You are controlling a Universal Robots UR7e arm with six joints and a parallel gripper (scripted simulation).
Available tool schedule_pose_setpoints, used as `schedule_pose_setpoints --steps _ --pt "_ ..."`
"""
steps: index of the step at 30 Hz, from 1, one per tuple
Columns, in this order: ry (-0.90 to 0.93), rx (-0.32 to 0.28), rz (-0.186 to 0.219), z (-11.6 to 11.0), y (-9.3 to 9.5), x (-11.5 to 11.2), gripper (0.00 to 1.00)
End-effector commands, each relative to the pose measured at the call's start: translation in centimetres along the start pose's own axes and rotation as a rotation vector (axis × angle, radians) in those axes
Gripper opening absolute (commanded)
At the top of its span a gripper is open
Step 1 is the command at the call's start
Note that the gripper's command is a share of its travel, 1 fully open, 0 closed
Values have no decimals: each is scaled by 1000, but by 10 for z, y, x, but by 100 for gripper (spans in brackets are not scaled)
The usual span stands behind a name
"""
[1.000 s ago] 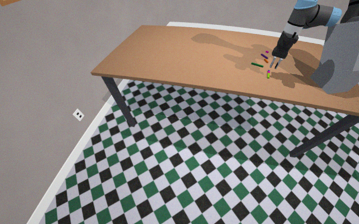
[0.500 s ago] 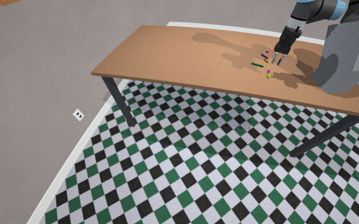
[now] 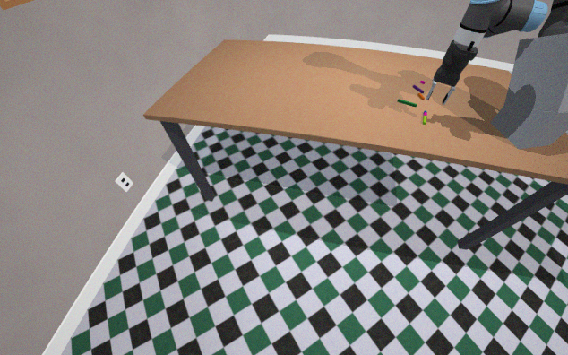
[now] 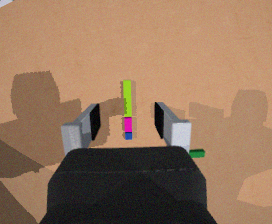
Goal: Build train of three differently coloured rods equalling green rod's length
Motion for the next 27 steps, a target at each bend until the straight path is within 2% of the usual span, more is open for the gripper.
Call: schedule_pose_setpoints --steps 1,12,18,20,27 --pt "0 0 -1 0 0 0 100" --pt "0 0 -1 0 -8 0 100" --pt "0 0 -1 0 -25 0 100" --pt "0 0 -1 0 -25 0 100" --pt "0 0 -1 0 -53 0 100"
Point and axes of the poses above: the point where the finger pads meet when closed, its own y axis out along the fingers, its own x axis across the jaws, z = x × y, the point moved 8 cm from there along -y, back along the fingers, and after that the axes turned 1 degree about -y, right-handed, at the moved point
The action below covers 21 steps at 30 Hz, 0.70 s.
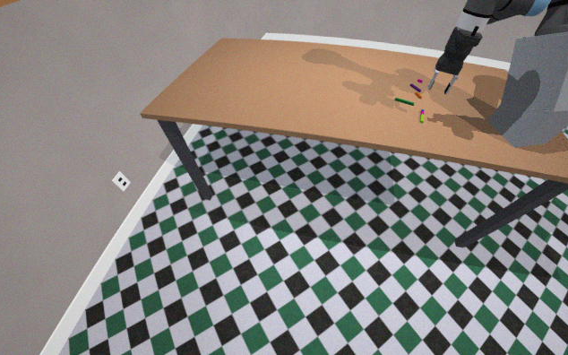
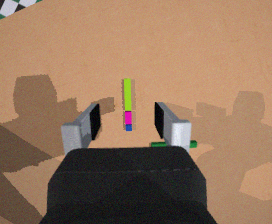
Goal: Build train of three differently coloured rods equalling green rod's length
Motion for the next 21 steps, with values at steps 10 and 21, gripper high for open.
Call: schedule_pose_setpoints --steps 10,21 --pt "0 1 -2 0 -45 0 100" --pt "0 1 -2 0 -55 0 100"
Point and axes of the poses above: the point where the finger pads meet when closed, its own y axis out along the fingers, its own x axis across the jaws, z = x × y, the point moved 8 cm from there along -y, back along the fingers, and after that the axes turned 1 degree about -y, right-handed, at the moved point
